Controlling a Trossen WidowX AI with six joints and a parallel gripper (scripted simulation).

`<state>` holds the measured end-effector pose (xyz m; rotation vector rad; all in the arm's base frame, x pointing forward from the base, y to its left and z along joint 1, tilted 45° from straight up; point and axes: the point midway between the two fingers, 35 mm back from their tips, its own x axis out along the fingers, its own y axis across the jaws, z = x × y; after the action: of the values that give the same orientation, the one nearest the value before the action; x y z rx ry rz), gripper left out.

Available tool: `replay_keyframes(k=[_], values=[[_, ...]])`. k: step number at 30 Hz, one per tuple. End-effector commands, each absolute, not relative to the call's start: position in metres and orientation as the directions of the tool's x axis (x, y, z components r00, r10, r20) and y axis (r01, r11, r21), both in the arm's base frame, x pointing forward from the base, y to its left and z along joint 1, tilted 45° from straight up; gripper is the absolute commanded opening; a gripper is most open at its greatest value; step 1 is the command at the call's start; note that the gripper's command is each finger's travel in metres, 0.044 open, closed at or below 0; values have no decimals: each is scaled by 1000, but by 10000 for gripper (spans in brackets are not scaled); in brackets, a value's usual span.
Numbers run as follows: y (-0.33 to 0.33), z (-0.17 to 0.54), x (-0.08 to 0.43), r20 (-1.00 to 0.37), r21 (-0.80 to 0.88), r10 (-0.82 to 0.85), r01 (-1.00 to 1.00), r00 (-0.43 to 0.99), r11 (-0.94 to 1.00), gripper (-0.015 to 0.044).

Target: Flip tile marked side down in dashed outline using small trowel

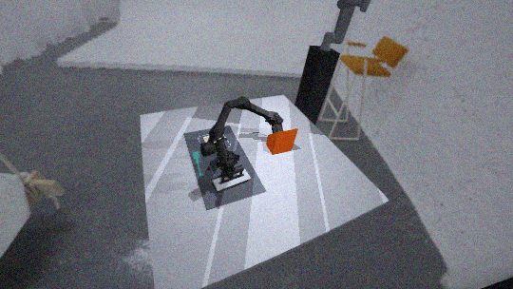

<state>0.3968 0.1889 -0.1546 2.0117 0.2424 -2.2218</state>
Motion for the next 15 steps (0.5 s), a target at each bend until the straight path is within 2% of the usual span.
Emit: replay_keyframes(k=[1, 15], values=[[198, -157, 394, -983, -98, 51, 272, -175, -957, 0], [196, -161, 394, -981, -106, 55, 279, -187, -954, 0]])
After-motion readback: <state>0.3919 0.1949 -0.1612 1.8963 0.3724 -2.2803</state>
